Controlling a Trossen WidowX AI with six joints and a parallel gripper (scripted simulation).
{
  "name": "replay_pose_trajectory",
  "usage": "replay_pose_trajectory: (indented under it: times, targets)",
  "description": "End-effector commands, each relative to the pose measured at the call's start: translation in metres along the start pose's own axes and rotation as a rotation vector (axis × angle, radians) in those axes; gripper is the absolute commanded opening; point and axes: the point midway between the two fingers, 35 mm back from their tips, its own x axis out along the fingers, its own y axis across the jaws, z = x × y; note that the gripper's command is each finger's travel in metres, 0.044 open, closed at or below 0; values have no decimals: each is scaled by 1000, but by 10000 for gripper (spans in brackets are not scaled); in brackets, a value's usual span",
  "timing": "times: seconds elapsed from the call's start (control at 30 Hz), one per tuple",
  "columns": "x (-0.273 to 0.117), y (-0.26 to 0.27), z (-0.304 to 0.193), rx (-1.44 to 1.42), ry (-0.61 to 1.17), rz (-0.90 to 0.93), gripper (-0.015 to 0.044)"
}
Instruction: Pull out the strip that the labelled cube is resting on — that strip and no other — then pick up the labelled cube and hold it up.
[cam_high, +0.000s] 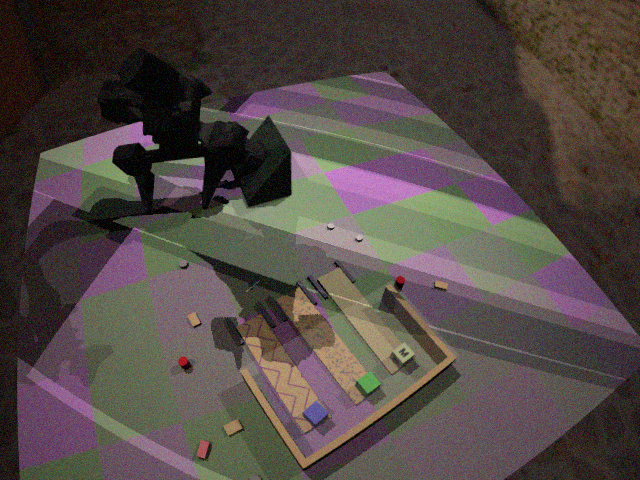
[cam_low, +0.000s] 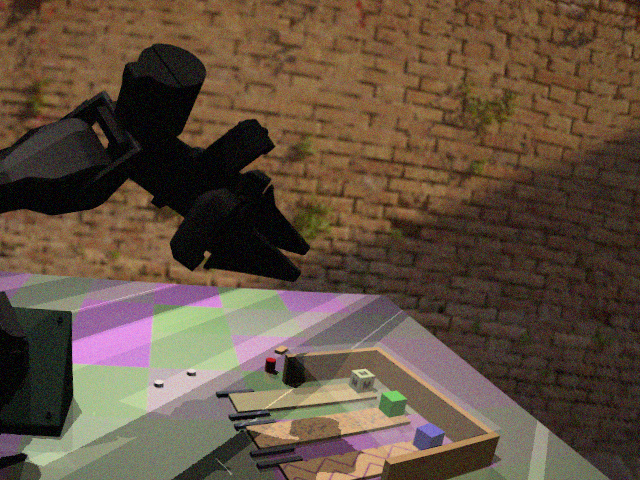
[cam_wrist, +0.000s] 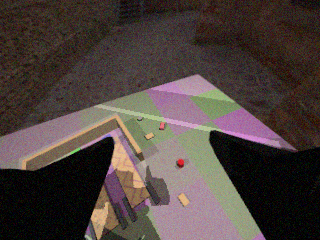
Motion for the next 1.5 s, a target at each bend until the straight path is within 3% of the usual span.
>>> replay_pose_trajectory:
  times: [0.0,0.23,0.6,0.73,1.1,1.33,1.47]
  targets:
    - [4,65,-34,-60,43,81,400]
    - [-5,151,-112,-169,130,194,400]
    - [-7,158,-122,-181,140,204,400]
    - [6,174,-125,-234,228,232,295]
    - [48,226,-172,-433,715,326,6]
    - [65,235,-203,-464,1022,249,0]
    - [67,235,-208,-469,1073,228,0]
